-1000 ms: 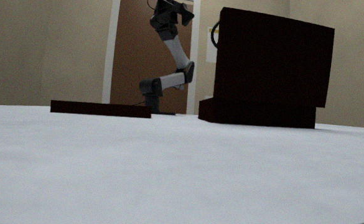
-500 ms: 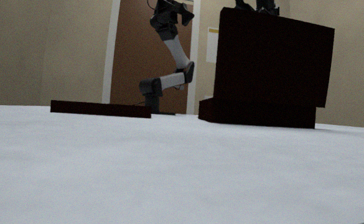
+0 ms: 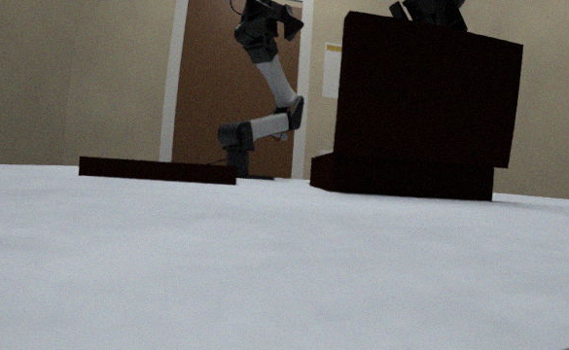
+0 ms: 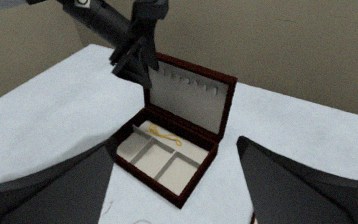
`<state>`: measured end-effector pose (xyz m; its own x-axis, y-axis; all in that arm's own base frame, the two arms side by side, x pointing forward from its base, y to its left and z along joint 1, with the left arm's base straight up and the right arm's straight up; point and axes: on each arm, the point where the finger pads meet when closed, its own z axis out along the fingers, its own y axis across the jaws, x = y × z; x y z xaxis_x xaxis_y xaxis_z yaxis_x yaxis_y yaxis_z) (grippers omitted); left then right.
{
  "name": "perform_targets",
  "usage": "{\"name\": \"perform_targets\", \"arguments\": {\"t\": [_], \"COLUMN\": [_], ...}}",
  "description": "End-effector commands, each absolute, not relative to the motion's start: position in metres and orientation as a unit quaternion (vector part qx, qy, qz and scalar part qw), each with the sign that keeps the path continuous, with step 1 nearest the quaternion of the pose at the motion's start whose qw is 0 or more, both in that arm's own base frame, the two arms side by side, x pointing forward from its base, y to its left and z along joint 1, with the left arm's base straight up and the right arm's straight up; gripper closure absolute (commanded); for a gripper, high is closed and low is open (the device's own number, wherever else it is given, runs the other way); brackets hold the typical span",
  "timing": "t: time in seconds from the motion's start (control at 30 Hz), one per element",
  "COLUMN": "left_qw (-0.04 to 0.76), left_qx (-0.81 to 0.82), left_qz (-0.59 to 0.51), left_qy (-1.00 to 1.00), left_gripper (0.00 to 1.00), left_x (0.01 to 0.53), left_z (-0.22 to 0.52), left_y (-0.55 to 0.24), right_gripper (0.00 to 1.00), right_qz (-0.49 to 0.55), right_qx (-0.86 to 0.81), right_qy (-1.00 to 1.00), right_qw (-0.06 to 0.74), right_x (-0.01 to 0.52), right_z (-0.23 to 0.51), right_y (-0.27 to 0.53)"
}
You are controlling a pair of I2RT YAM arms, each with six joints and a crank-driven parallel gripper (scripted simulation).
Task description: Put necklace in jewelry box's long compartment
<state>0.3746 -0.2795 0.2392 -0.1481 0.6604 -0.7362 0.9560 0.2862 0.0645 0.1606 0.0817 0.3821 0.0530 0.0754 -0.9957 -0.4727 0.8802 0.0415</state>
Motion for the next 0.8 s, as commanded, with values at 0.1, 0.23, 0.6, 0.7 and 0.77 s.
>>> {"name": "perform_targets", "arguments": {"t": [0.1, 0.23, 0.6, 0.7, 0.77], "left_qw": [0.344, 0.346, 0.351, 0.351, 0.351], "left_qx": [0.544, 0.547, 0.547, 0.547, 0.547], "left_qz": [-0.254, -0.253, -0.252, -0.252, -0.252], "left_qy": [0.722, 0.719, 0.717, 0.717, 0.717], "left_gripper": [0.31, 0.31, 0.31, 0.31, 0.31], "left_x": [0.3804, 0.3804, 0.3788, 0.3788, 0.3788], "left_z": [0.2581, 0.2589, 0.2641, 0.2641, 0.2641], "left_y": [-0.2846, -0.2869, -0.2859, -0.2859, -0.2859], "right_gripper": [0.0, 0.0, 0.0, 0.0, 0.0], "right_qz": [0.188, 0.188, 0.188, 0.188, 0.188], "right_qx": [-0.156, -0.156, -0.156, -0.156, -0.156], "right_qy": [0.656, 0.656, 0.656, 0.656, 0.656], "right_qw": [0.714, 0.714, 0.714, 0.714, 0.714], "right_x": [0.1606, 0.1606, 0.1606, 0.1606, 0.1606], "right_z": [0.3852, 0.3852, 0.3852, 0.3852, 0.3852], "right_y": [0.0815, 0.0815, 0.0815, 0.0815, 0.0815]}}
